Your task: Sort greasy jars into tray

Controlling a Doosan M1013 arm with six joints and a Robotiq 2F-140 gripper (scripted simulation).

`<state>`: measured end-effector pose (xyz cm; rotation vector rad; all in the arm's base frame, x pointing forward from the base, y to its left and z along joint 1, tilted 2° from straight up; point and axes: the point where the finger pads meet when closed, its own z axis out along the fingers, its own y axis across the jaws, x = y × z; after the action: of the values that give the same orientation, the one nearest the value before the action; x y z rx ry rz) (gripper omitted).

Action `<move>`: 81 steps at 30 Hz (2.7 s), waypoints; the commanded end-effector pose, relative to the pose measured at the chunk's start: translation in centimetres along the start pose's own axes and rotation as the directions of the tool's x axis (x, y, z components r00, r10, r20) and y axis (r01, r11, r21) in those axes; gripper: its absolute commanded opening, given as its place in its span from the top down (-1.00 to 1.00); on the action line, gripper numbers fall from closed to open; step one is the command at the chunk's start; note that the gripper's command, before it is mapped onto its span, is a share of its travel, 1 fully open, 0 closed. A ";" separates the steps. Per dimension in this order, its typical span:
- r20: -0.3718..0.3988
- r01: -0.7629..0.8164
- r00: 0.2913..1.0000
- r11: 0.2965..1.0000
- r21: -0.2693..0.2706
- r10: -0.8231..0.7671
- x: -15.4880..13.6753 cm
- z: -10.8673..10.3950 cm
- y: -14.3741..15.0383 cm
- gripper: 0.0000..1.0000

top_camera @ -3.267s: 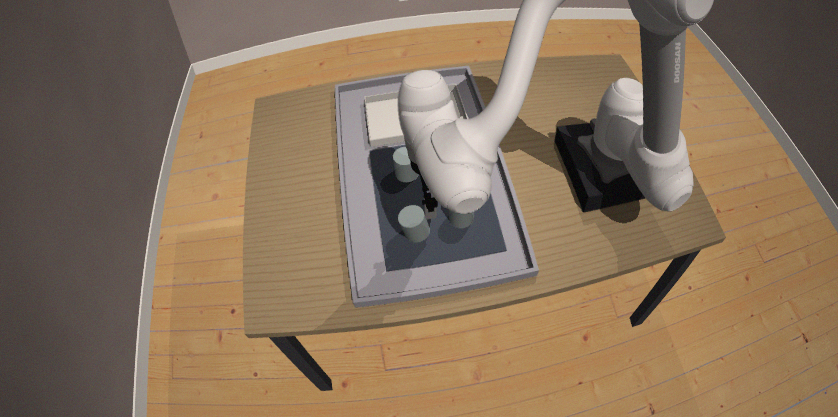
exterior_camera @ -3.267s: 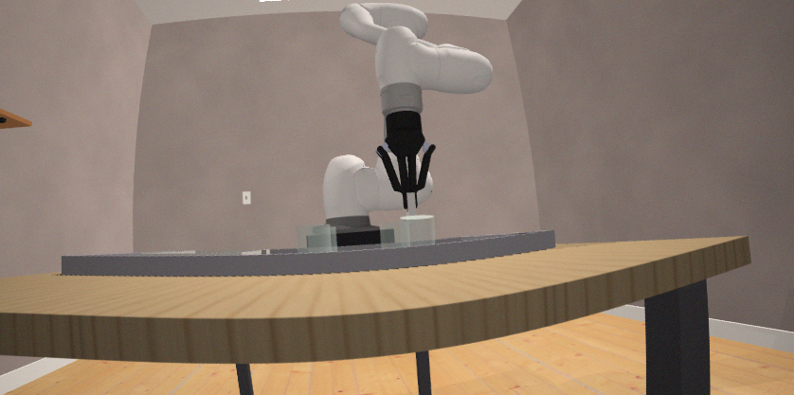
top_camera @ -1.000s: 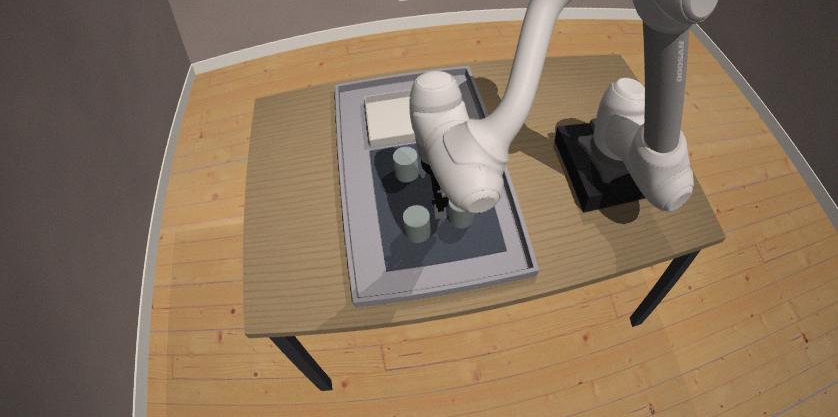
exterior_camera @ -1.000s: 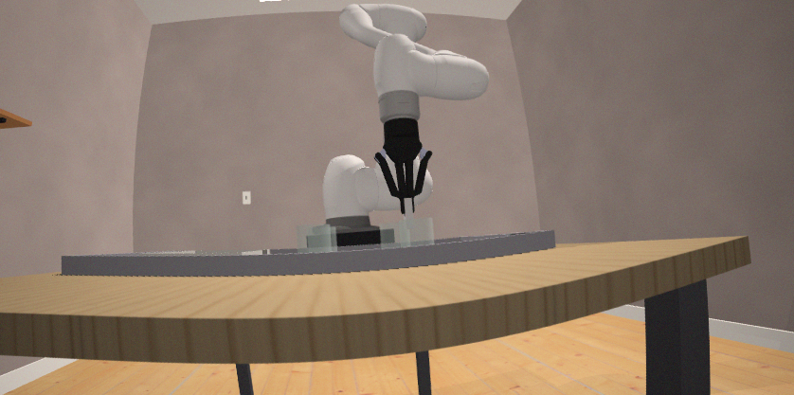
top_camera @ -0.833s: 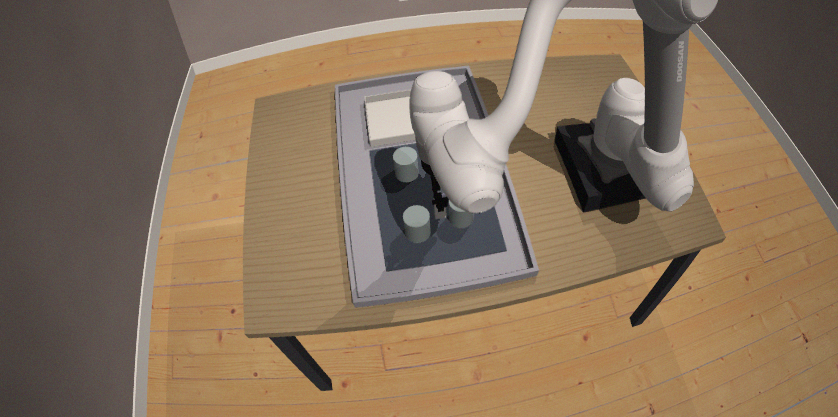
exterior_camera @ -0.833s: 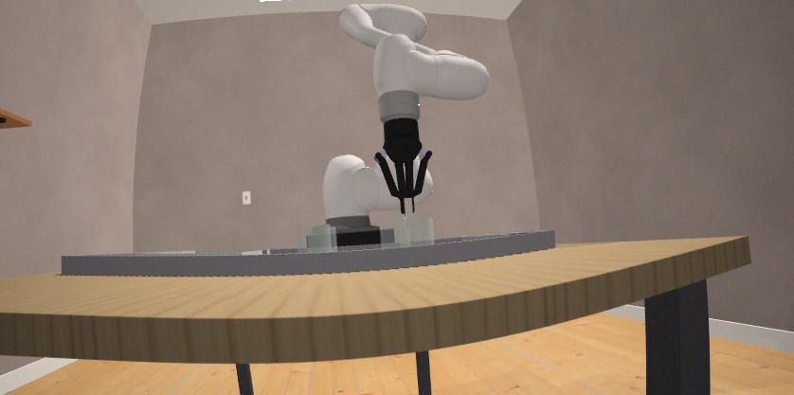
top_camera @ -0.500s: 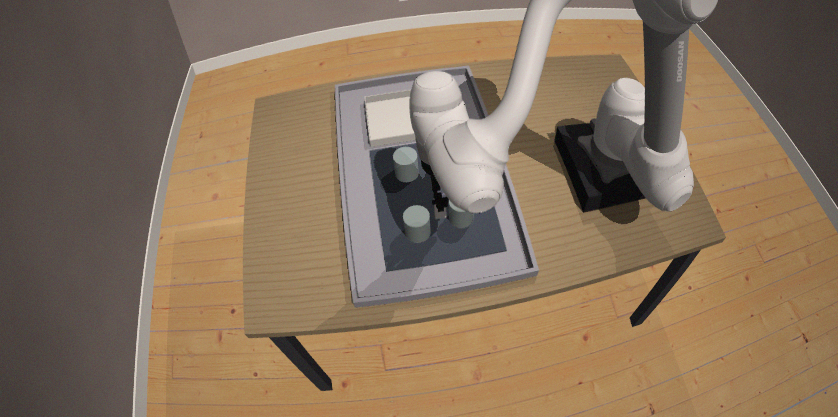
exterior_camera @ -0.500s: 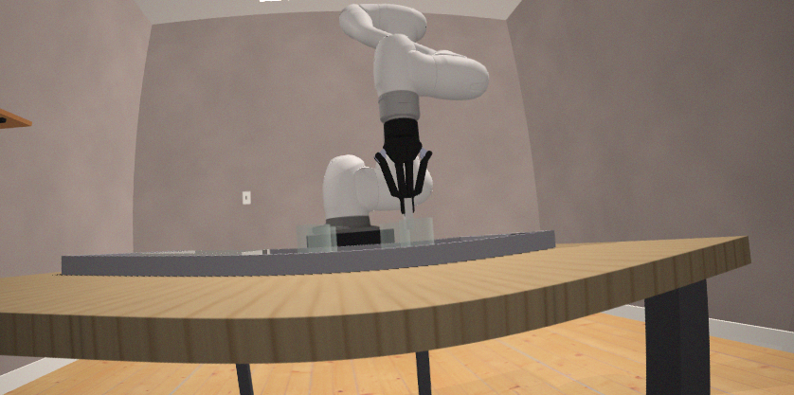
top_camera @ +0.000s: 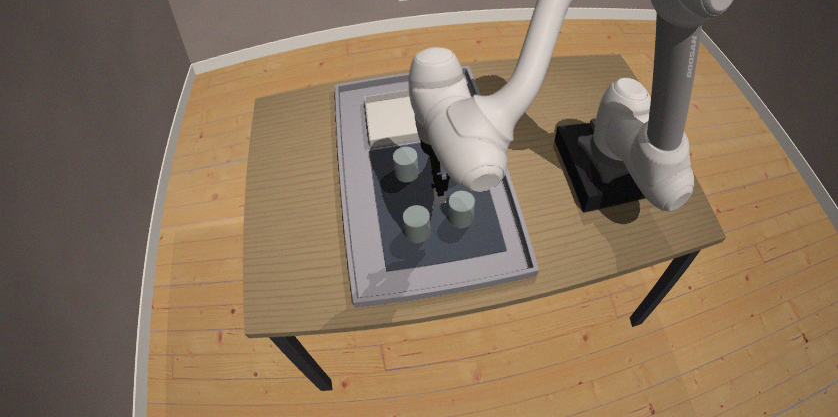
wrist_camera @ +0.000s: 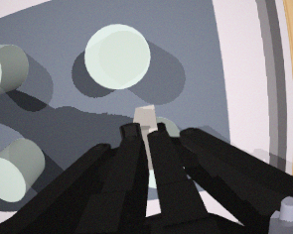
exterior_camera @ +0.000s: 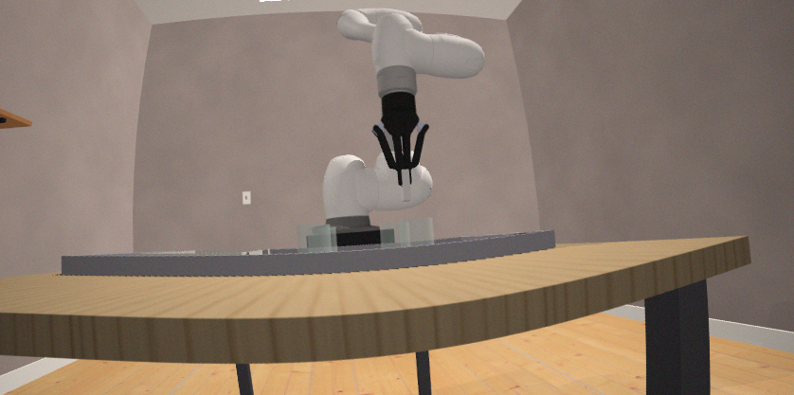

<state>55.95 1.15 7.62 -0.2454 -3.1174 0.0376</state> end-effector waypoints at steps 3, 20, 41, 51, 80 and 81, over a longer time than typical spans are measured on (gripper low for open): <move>-0.001 -0.005 1.000 1.000 -0.001 0.005 0.1 -1.6 -1.5 1.00; -0.001 -0.005 1.000 1.000 -0.001 0.005 1.3 -1.5 -13.7 1.00; -0.001 -0.005 1.000 1.000 -0.001 0.005 1.8 3.7 -18.6 1.00; -0.001 -0.005 1.000 1.000 -0.001 0.005 1.8 6.1 -18.6 1.00; -0.001 -0.005 1.000 1.000 -0.001 0.005 2.0 6.1 -18.6 1.00; -0.001 -0.005 1.000 1.000 -0.001 0.005 2.0 6.1 -18.6 1.00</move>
<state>51.16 -16.78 2.09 -0.2722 -3.1144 0.0269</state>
